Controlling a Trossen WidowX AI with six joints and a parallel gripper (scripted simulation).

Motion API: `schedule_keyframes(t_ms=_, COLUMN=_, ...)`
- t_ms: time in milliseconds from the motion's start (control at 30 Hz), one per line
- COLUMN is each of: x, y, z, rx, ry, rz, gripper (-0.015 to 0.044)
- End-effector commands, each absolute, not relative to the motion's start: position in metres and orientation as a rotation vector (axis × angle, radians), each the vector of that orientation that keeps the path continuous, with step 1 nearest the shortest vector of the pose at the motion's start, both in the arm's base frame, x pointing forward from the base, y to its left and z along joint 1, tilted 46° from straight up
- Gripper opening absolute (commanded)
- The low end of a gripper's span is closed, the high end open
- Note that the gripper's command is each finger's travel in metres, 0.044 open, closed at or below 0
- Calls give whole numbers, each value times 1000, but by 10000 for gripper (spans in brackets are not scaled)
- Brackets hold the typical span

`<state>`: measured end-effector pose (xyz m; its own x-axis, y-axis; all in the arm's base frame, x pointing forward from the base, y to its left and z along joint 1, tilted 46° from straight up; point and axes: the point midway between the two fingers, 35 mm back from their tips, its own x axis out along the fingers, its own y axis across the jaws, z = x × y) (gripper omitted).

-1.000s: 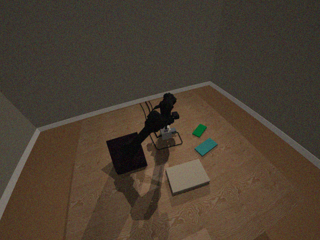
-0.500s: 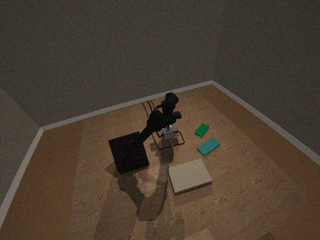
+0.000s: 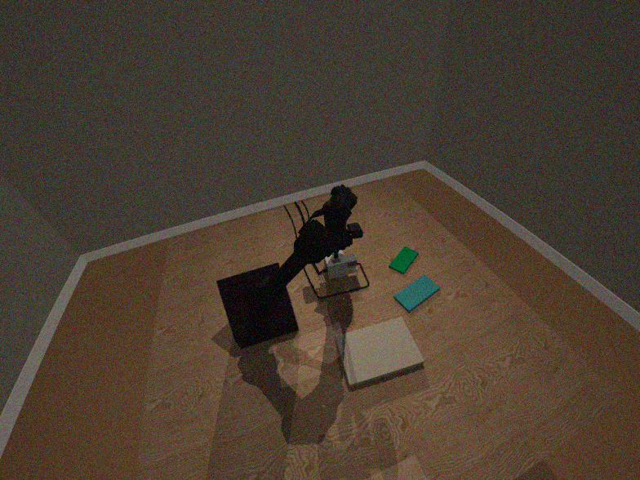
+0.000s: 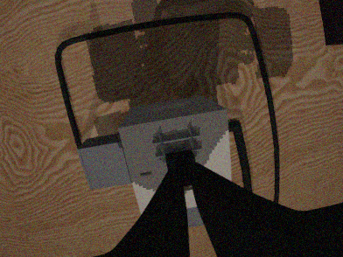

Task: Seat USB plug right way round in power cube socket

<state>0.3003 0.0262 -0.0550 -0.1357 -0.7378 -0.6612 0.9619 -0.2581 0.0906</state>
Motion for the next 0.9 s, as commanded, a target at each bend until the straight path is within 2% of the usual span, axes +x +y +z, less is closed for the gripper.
schedule_keyframes(t_ms=0, x=299, y=24, z=-56, rx=709, ry=427, rz=-1708, gripper=0)
schedule_keyframes(t_ms=867, x=298, y=22, z=-58, rx=709, ry=426, rz=-1708, gripper=0)
